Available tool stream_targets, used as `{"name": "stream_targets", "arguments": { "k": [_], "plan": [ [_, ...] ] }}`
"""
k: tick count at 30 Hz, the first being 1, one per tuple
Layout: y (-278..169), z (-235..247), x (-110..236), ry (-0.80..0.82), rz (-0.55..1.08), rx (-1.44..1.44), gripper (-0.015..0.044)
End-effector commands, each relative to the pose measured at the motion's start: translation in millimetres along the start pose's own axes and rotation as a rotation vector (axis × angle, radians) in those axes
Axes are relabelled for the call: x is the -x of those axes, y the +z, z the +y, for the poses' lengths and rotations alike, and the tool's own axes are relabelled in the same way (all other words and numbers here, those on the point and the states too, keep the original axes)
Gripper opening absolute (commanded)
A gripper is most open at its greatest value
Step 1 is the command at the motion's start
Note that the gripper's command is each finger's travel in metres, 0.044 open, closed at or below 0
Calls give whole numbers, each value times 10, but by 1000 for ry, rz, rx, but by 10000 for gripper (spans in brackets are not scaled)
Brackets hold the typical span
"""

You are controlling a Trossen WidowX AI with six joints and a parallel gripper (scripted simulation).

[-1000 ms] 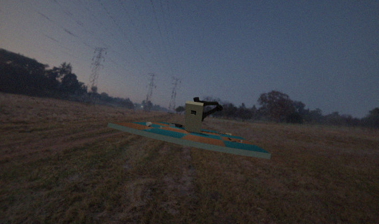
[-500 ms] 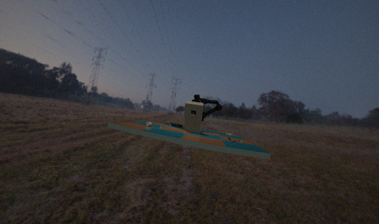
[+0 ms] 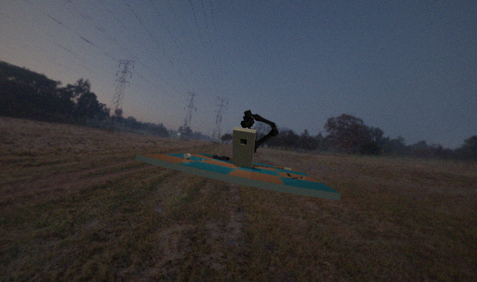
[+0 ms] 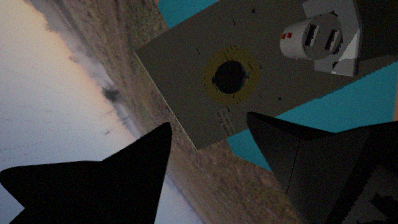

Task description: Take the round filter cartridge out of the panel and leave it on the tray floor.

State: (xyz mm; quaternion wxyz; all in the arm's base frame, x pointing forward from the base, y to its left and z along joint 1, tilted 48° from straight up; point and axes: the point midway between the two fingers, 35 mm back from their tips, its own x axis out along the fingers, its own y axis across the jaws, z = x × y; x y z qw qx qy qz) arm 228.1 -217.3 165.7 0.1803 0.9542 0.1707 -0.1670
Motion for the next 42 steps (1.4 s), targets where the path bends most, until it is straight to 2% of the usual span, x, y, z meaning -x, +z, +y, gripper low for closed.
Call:
{"name": "stream_targets", "arguments": {
  "k": [1, 5, 13, 20, 30, 42],
  "plan": [
    [-44, 138, 126, 3, 5, 1, 407],
    [20, 34, 60, -36, -12, 202, 305],
    [207, -338, -122, -192, 5, 866, 305],
    [339, -694, -233, -332, 122, 1419, 305],
    [419, -972, -282, -411, 292, 1866, 305],
    [422, -984, -284, -414, 302, 1888, 305]
  ]
}}
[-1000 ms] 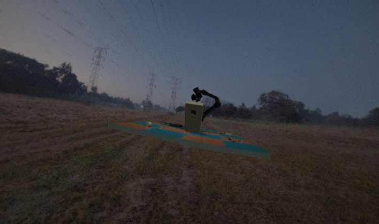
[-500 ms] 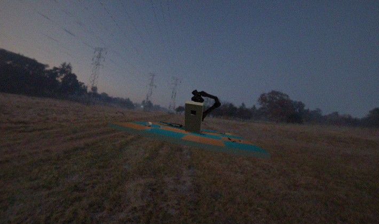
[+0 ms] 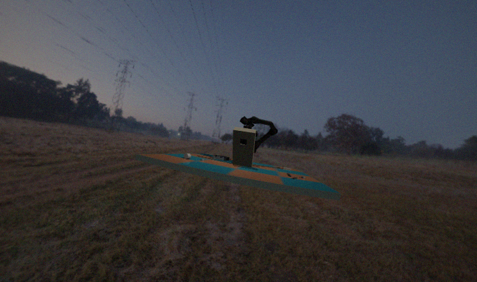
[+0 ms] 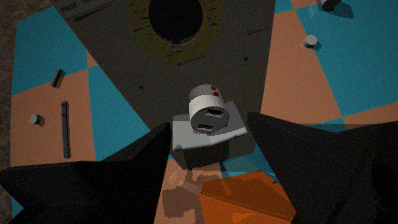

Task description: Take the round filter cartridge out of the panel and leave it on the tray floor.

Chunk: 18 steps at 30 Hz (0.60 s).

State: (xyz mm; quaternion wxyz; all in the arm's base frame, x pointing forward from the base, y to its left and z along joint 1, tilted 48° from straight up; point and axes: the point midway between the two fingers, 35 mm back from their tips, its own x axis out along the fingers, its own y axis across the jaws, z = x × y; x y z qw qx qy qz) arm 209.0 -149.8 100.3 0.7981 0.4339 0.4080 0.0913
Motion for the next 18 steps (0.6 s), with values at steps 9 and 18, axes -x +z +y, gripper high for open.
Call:
{"name": "stream_targets", "arguments": {
  "k": [9, 18],
  "plan": [
    [-123, -42, -170, 9, 53, 131, 305],
    [-126, -46, -318, 7, 53, 132, 305]
  ]
}}
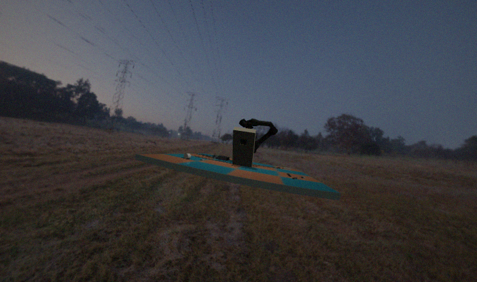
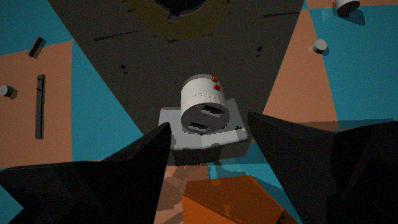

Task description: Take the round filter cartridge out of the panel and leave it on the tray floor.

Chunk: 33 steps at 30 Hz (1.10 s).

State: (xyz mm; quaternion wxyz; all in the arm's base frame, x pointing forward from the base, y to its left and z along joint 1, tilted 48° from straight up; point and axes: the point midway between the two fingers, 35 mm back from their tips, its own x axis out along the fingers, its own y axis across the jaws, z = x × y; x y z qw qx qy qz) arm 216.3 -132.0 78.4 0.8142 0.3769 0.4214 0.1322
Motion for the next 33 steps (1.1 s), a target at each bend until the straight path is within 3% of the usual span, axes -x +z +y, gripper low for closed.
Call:
{"name": "stream_targets", "arguments": {
  "k": [1, 17, 19, 29, 33],
  "plan": [
    [-2, 0, -73, 3, -2, -4, 305],
    [-7, 21, -316, 8, -4, -3, 305],
    [-9, 6, -281, 6, 2, -4, 252],
    [-9, 6, -281, 6, 2, -4, 186],
    [-4, 6, -279, 6, 2, -4, 81]
  ]
}}
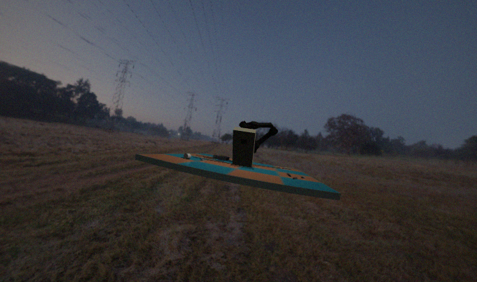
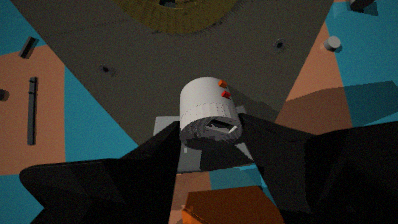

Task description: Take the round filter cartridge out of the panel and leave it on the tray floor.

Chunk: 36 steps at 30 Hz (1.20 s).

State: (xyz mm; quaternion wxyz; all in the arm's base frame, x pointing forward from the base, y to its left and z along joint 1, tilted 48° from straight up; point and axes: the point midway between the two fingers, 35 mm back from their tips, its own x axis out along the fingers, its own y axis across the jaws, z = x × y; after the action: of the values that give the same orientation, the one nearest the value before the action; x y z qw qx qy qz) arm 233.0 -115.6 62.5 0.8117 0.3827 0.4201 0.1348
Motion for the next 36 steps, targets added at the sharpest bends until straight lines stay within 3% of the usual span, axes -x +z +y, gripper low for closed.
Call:
{"name": "stream_targets", "arguments": {
  "k": [1, 4, 11, 26, 36],
  "plan": [
    [21, -7, 12, -4, 1, 4, 54],
    [114, -4, 54, -2, 1, 2, 0],
    [233, -11, 180, -4, 1, 0, 0],
    [264, -2, 984, -4, 3, -2, 0],
    [291, -368, 967, -5, 2, 0, 0]
  ]
}}
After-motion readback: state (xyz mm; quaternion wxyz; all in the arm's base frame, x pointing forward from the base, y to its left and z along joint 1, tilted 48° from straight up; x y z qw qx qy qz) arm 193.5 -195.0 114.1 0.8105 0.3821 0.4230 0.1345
